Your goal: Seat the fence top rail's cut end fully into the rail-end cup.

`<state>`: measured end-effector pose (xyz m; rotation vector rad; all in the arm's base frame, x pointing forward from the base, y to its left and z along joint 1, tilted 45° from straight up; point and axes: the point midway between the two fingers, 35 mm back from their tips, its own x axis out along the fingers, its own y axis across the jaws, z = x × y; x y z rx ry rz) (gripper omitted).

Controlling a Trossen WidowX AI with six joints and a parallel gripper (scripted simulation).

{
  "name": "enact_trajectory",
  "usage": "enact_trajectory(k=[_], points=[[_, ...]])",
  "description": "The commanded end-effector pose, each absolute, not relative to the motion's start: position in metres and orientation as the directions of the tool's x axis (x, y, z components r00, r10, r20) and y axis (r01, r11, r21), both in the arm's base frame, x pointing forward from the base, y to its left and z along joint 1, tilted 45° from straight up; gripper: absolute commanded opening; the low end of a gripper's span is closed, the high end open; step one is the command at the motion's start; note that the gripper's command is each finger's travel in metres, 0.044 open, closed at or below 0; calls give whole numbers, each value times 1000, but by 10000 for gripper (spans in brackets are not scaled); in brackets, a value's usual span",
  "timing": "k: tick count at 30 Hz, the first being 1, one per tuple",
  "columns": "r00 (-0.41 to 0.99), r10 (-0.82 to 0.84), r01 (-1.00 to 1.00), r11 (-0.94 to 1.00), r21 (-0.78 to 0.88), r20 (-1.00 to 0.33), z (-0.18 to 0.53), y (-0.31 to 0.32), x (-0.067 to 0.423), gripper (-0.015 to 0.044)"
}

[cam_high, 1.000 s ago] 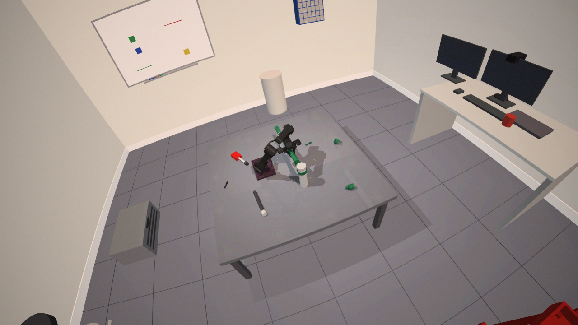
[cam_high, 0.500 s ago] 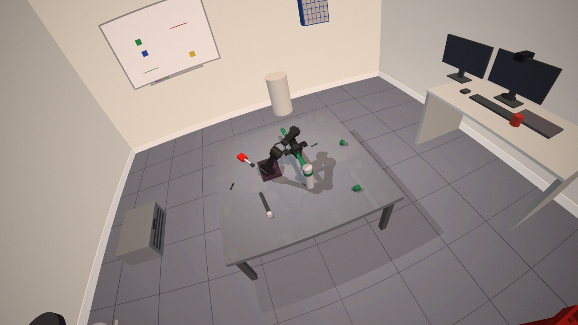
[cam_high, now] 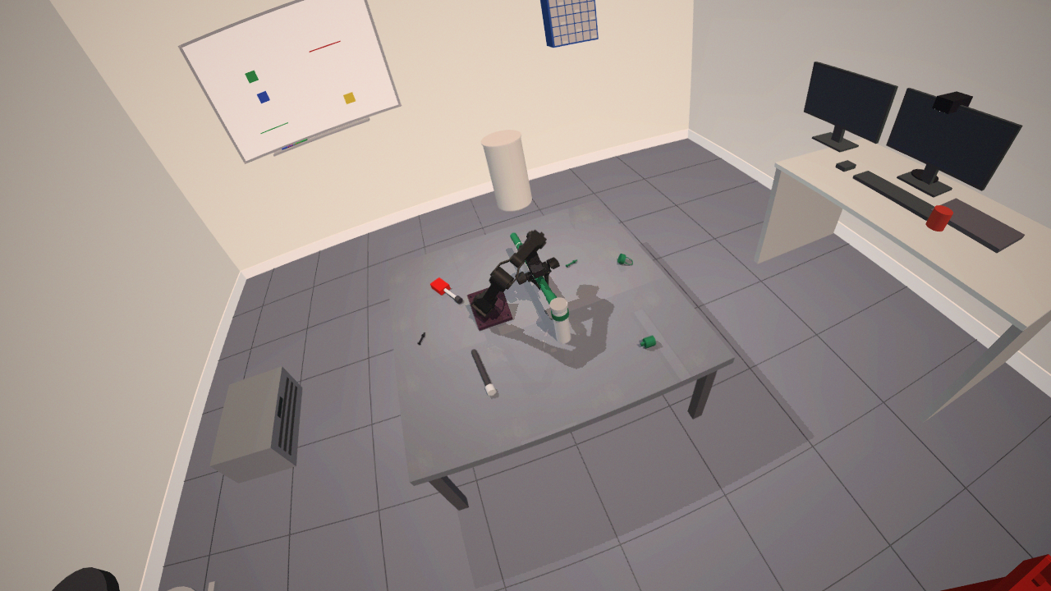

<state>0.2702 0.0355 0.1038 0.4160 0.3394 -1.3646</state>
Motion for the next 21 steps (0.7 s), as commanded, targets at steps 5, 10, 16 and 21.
enact_trajectory(k=[5, 10, 16, 21], points=[[187, -868, 982, 162, 93, -460, 110, 32, 272, 0], [187, -868, 982, 162, 93, -459, 112, 30, 272, 0], [176, -867, 984, 152, 89, -467, 107, 32, 271, 0], [176, -867, 984, 152, 89, -467, 107, 32, 271, 53]])
